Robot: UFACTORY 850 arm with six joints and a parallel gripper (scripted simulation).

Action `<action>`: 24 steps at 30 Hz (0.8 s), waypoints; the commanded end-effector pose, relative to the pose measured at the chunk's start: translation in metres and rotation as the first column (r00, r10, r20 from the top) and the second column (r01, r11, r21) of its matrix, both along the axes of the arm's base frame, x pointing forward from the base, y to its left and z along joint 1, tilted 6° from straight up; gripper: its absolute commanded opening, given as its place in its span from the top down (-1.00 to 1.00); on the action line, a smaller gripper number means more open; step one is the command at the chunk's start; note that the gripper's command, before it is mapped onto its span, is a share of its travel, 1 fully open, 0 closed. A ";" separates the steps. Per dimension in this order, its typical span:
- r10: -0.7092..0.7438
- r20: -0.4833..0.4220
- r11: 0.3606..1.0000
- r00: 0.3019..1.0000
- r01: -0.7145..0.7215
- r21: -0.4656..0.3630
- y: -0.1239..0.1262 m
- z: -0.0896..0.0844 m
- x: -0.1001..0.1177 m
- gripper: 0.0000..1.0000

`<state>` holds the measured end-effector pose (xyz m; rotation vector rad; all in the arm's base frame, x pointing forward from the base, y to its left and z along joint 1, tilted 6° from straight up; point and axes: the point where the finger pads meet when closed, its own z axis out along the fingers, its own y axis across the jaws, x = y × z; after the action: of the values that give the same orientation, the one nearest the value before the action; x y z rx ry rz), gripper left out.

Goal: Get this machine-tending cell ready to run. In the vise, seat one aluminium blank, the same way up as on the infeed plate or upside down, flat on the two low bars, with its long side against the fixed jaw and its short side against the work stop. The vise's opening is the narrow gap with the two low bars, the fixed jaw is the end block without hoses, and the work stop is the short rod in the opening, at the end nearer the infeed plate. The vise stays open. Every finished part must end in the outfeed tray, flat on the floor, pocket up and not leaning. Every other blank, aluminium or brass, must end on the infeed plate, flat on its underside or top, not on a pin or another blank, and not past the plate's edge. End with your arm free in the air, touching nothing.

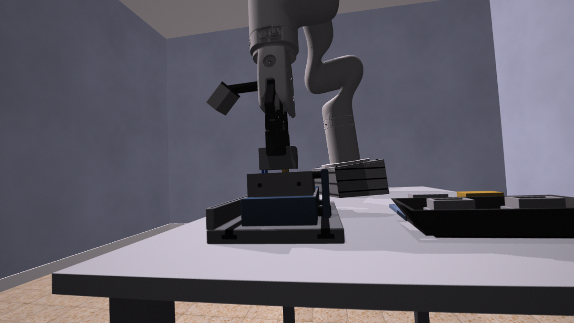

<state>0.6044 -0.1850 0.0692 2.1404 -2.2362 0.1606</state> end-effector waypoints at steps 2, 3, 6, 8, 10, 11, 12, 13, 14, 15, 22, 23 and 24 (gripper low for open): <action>0.000 0.002 1.000 1.000 0.000 -0.001 0.000 0.001 0.001 1.00; 0.000 0.002 1.000 1.000 0.000 -0.001 0.000 0.001 0.001 1.00; 0.000 0.002 1.000 1.000 0.000 -0.001 0.000 0.001 0.001 1.00; 0.000 0.002 1.000 1.000 0.000 -0.001 0.000 0.000 0.001 1.00; 0.000 0.002 1.000 1.000 0.000 -0.001 0.000 0.000 0.001 1.00; 0.000 0.002 1.000 1.000 0.000 -0.001 0.000 0.000 0.001 1.00; 0.000 0.002 1.000 1.000 0.000 -0.001 0.000 0.000 0.001 1.00; 0.000 0.002 1.000 1.000 0.000 -0.001 0.000 -0.001 0.001 1.00; 0.000 0.002 1.000 1.000 0.000 -0.001 0.000 -0.001 0.001 1.00; 0.000 0.002 1.000 1.000 0.000 -0.001 0.000 -0.001 0.001 1.00; 0.000 0.002 1.000 1.000 0.000 -0.001 -0.001 -0.002 0.001 1.00; 0.000 0.002 1.000 1.000 0.000 -0.001 -0.001 -0.003 0.001 1.00; 0.000 0.002 1.000 1.000 0.000 -0.001 -0.001 -0.003 0.001 1.00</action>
<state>0.6045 -0.1853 0.0658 2.1404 -2.2361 0.1606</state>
